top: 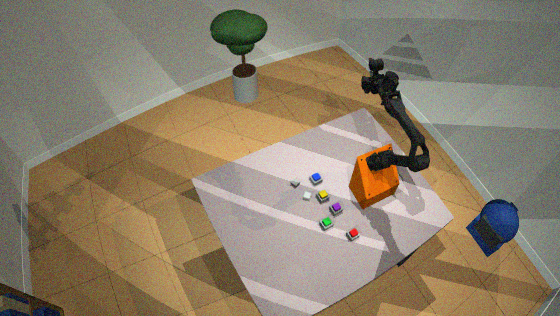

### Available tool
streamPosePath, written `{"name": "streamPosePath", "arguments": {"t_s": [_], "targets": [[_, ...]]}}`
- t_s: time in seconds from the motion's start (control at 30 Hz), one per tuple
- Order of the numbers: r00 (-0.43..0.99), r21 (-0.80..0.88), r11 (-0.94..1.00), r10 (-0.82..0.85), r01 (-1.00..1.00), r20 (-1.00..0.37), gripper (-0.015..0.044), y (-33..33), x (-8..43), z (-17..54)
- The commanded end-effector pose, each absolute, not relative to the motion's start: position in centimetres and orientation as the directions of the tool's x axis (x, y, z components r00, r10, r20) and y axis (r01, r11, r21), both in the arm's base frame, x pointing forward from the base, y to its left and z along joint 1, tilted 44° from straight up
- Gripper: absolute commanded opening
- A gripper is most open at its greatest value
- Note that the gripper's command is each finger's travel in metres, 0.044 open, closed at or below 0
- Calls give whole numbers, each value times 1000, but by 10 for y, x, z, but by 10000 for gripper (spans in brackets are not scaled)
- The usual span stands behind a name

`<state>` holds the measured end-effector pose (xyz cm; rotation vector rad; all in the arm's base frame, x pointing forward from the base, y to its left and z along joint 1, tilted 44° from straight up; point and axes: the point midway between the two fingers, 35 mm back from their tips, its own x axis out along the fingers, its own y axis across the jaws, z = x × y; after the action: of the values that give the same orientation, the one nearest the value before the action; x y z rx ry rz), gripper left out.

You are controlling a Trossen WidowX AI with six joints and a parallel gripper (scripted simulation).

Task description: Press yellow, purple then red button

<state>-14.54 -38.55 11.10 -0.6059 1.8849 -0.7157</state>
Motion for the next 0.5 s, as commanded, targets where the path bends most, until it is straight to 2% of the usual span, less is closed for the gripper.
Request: {"name": "streamPosePath", "arguments": {"t_s": [0.0,0.23,0.47], "targets": [[-372,-706,702,-682,-94,-629,400,-386,-141,109],[8,-584,812,-584,-17,-812,400,-383,-5,45],[295,-276,961,-260,-13,-920,400,-316,122,-9]]}}
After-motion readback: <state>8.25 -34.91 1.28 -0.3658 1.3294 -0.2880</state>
